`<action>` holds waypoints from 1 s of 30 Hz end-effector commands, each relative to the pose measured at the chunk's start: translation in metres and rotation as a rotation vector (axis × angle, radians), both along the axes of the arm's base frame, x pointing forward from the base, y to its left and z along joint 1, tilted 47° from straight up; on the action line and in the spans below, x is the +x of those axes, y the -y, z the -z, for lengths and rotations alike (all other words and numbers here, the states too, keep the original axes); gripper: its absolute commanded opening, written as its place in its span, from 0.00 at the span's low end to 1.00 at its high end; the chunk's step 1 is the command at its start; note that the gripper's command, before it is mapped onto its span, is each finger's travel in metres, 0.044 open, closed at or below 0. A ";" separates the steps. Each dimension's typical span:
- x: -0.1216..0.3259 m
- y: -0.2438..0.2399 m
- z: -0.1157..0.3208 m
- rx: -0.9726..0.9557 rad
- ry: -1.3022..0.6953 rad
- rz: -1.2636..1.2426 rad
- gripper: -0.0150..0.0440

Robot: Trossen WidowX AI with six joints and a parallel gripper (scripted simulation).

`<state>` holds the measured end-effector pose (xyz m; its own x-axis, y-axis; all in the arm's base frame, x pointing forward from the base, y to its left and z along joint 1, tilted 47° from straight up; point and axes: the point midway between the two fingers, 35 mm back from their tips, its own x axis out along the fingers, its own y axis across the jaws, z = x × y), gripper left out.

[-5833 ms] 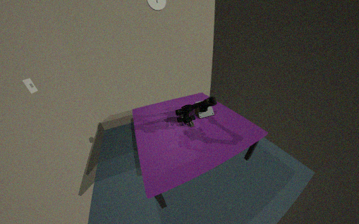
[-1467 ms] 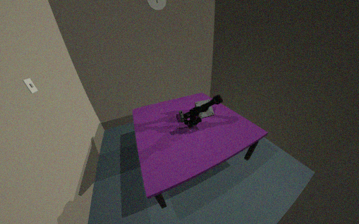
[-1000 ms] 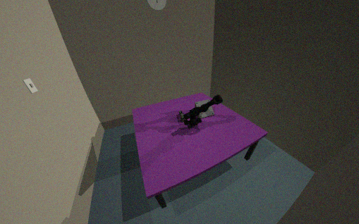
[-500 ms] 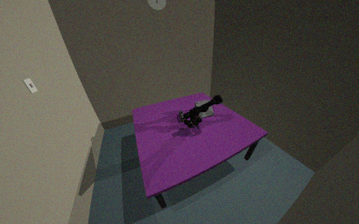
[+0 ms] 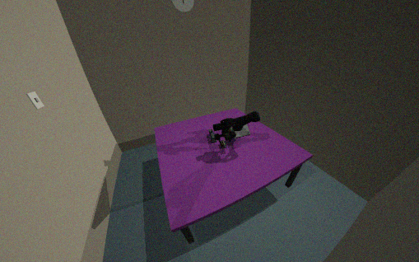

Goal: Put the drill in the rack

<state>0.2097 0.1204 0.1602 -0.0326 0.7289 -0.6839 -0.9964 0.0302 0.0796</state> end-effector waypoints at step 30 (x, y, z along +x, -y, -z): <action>0.017 -0.048 -0.184 -0.061 1.209 -0.242 1.00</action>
